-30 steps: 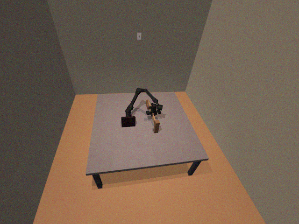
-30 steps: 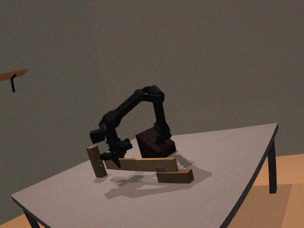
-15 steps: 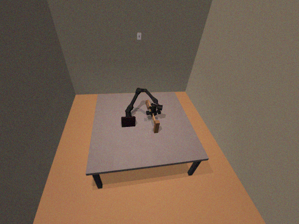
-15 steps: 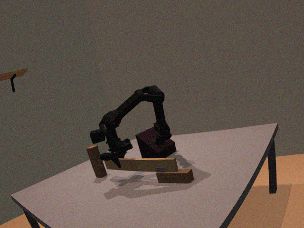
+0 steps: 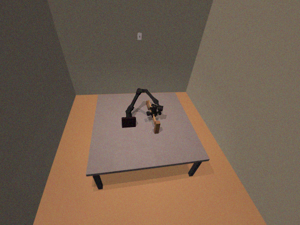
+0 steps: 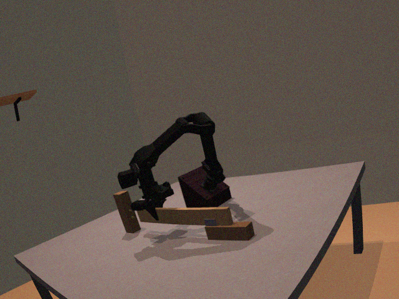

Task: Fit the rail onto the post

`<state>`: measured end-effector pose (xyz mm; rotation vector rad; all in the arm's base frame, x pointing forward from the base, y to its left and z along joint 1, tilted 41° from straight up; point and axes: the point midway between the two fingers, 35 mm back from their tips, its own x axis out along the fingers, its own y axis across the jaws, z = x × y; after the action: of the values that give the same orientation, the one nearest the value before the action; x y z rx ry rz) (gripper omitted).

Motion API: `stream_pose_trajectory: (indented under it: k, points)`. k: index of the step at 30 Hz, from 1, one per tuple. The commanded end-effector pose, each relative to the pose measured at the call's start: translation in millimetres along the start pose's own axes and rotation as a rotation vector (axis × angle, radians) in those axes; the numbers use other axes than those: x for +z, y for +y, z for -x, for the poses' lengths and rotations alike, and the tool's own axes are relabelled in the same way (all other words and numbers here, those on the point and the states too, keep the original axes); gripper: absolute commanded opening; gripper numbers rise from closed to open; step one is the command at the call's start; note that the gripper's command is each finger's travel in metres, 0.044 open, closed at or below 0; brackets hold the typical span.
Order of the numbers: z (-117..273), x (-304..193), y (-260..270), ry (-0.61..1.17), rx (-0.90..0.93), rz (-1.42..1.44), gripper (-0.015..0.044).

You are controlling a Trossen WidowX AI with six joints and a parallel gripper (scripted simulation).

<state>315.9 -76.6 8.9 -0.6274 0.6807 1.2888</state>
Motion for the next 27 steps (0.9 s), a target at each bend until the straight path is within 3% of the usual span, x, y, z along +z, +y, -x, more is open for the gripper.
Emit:
stream_pose_trajectory:
  k: [1, 27]
  points:
    - [2.9, -2.3, -1.7, 0.004, -0.006, 0.006, 0.0000]
    - [4.6, -9.5, -4.0, 0.005, -0.006, 0.006, 0.0000]
